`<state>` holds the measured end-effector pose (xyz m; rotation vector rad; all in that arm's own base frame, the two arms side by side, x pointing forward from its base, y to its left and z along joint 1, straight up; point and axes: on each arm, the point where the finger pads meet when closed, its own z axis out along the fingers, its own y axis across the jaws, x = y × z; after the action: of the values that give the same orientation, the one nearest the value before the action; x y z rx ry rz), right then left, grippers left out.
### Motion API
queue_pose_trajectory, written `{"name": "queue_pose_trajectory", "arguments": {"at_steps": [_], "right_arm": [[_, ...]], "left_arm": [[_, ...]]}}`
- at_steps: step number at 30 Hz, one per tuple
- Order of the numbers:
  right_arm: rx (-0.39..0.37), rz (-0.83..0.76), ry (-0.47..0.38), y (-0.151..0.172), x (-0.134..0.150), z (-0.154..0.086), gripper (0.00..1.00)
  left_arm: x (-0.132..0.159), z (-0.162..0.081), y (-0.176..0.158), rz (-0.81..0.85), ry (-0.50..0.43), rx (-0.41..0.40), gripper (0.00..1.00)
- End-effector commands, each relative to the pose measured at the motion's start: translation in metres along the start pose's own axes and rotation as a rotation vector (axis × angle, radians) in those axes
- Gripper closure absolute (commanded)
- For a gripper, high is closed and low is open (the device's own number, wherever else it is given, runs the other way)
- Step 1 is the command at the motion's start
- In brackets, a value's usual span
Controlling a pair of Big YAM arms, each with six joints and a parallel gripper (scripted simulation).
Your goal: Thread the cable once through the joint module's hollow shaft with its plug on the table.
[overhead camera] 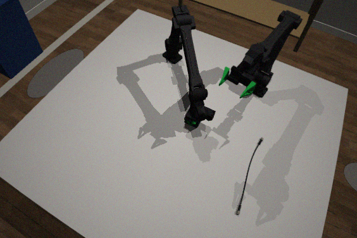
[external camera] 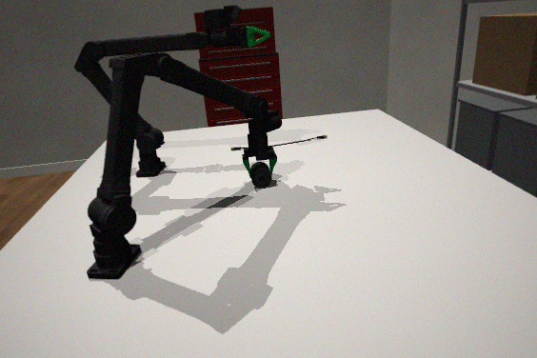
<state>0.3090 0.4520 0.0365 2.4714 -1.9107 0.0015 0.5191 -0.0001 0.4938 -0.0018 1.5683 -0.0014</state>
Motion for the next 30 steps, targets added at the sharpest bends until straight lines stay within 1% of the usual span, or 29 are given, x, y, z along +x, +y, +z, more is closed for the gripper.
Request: {"name": "queue_pose_trajectory", "arguments": {"at_steps": [1,3,4,7,8,9,11,12,13,14,16,18,24,25,30], "right_arm": [[0.139,0.007,-0.123,-0.0407,-0.0256,-0.0718,0.30],[0.120,0.007,-0.106,-0.0370,-0.0221,-0.0730,0.30],[0.132,0.009,-0.116,-0.0397,-0.0241,-0.0723,0.30],[0.132,0.009,-0.116,-0.0397,-0.0241,-0.0723,0.30],[0.125,0.003,-0.111,-0.0351,-0.0263,-0.0712,0.30],[0.142,0.009,-0.125,-0.0417,-0.0264,-0.0717,0.30],[0.127,0.009,-0.112,-0.0388,-0.0237,-0.0727,0.30],[0.140,0.010,-0.123,-0.0418,-0.0260,-0.0719,0.30],[0.138,0.009,-0.122,-0.0413,-0.0257,-0.0720,0.30],[0.125,0.009,-0.110,-0.0386,-0.0233,-0.0727,0.30],[0.145,0.011,-0.127,-0.0431,-0.0269,-0.0717,0.30],[0.131,0.012,-0.115,-0.0406,-0.0246,-0.0723,0.30],[0.145,0.012,-0.127,-0.0435,-0.0278,-0.0716,0.30],[0.124,0.006,-0.110,-0.0359,-0.0267,-0.0693,0.30],[0.124,0.015,-0.109,-0.0395,-0.0240,-0.0706,0.30]], "left_arm": [[-0.0125,-0.0009,-0.0034,0.014,-0.035,0.004,0.00],[-0.0125,-0.0009,-0.0034,0.014,-0.035,0.004,0.00],[-0.0125,-0.0009,-0.0034,0.014,-0.035,0.004,0.00],[-0.0125,-0.0009,-0.0034,0.014,-0.035,0.004,0.00],[-0.0125,-0.0009,-0.0034,0.014,-0.035,0.004,0.00],[-0.0125,-0.0009,-0.0034,0.014,-0.035,0.004,0.00],[-0.0125,-0.0009,-0.0034,0.014,-0.035,0.004,0.00],[-0.0125,-0.0009,-0.0034,0.014,-0.035,0.004,0.00],[-0.0125,-0.0009,-0.0034,0.014,-0.035,0.004,0.00],[-0.0125,-0.0009,-0.0034,0.014,-0.035,0.004,0.00],[-0.0125,-0.0009,-0.0034,0.014,-0.035,0.004,0.00],[-0.0125,-0.0009,-0.0034,0.014,-0.035,0.004,0.00],[-0.0125,-0.0009,-0.0034,0.014,-0.035,0.004,0.00],[-0.0125,-0.0009,-0.0034,0.014,-0.035,0.004,0.00],[-0.0125,-0.0009,-0.0034,0.014,-0.035,0.004,0.00]]}}
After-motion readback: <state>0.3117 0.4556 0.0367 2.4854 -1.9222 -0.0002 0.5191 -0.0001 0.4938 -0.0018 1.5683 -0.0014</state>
